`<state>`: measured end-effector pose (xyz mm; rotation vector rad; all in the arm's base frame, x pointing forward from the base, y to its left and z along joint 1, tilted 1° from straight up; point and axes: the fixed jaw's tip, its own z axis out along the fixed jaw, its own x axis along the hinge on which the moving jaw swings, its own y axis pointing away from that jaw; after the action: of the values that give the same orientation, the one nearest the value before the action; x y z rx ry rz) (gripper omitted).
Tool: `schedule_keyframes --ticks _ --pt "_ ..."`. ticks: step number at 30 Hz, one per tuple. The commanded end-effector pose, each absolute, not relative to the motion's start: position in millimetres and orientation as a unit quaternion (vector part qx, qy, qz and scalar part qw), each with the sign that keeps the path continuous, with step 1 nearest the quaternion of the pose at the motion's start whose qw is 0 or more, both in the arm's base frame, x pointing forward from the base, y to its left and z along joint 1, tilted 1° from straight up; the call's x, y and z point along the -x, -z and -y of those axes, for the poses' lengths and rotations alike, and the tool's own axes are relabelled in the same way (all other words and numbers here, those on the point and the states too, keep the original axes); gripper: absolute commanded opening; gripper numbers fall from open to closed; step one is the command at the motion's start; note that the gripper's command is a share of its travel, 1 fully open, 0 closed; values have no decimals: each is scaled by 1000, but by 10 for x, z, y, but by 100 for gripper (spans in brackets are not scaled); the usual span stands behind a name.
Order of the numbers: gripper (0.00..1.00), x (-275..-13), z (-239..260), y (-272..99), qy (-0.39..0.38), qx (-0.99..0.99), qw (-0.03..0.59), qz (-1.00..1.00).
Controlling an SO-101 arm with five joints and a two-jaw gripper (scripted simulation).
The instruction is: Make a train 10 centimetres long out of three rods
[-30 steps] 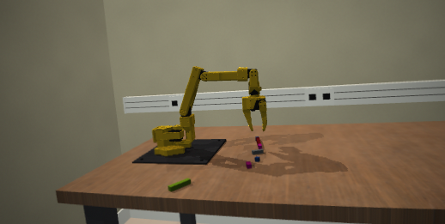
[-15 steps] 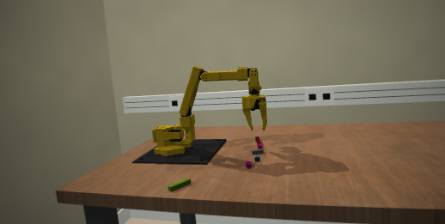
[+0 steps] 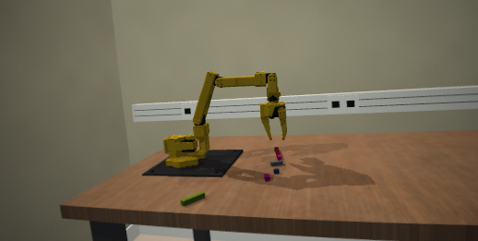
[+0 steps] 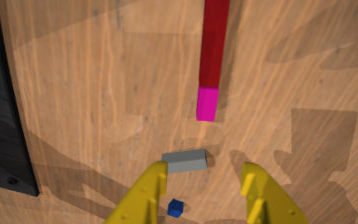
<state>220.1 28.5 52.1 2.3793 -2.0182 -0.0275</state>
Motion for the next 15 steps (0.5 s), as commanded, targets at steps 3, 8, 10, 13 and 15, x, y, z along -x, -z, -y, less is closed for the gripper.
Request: schedule_keyframes --ticks 3,8,10,13,15 --pt "17 -2197 -298 -594 2 -750 2 662" --pt "17 -2172 -282 -649 -3 -724 -4 689" --pt "17 -2157 -273 -679 -6 -709 -7 705" --pt "17 -2148 -268 -695 -7 -701 -9 713" --pt "17 -2128 -257 -731 -10 -682 -13 731"
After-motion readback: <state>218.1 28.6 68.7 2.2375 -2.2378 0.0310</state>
